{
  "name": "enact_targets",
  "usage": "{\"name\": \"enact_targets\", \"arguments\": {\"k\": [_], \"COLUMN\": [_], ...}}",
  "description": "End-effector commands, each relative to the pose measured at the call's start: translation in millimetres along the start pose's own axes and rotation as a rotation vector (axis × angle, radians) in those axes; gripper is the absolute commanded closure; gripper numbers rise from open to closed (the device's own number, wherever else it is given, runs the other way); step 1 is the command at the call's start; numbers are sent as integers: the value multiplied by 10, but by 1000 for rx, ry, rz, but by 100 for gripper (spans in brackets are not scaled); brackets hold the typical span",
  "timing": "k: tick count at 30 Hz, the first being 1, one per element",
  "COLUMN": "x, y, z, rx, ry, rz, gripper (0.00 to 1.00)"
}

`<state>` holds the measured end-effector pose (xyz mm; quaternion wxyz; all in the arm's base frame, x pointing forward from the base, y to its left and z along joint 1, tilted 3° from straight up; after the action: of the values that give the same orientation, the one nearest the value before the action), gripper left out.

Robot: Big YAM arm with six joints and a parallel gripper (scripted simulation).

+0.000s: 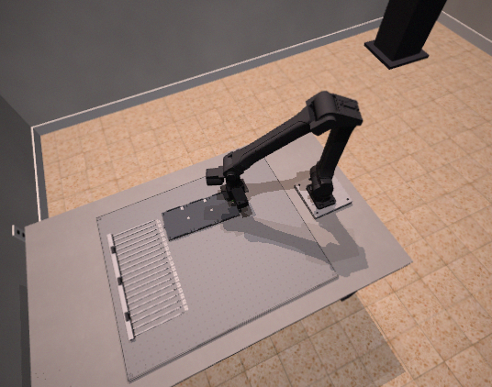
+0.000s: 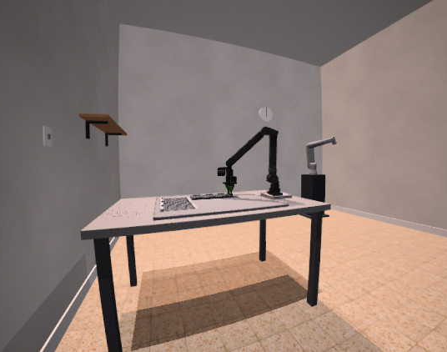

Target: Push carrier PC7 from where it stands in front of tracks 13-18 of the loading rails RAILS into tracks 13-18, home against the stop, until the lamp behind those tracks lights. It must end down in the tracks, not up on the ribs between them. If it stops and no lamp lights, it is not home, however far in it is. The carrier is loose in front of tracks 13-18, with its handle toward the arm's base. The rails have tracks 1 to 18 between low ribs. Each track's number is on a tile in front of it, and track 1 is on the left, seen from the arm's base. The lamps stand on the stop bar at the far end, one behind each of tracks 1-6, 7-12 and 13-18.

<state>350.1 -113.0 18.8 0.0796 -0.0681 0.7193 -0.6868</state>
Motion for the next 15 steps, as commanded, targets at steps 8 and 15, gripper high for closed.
{"name": "enact_targets", "arguments": {"k": [8,15], "x": [-118,-118], "y": [-95,-95], "z": [90,90], "rx": [16,16], "ry": [-44,-44], "rz": [30,30], "gripper": [100,100]}}
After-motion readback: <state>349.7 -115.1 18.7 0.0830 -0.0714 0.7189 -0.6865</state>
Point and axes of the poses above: the point where the finger pads meet when closed, its own y axis out along the fingers, its own x axis across the jaws, z = x × y, the point moved 1 cm from there along -y, back along the fingers, and after that the axes turned 11 degrees about -y, right-handed, at the moved point
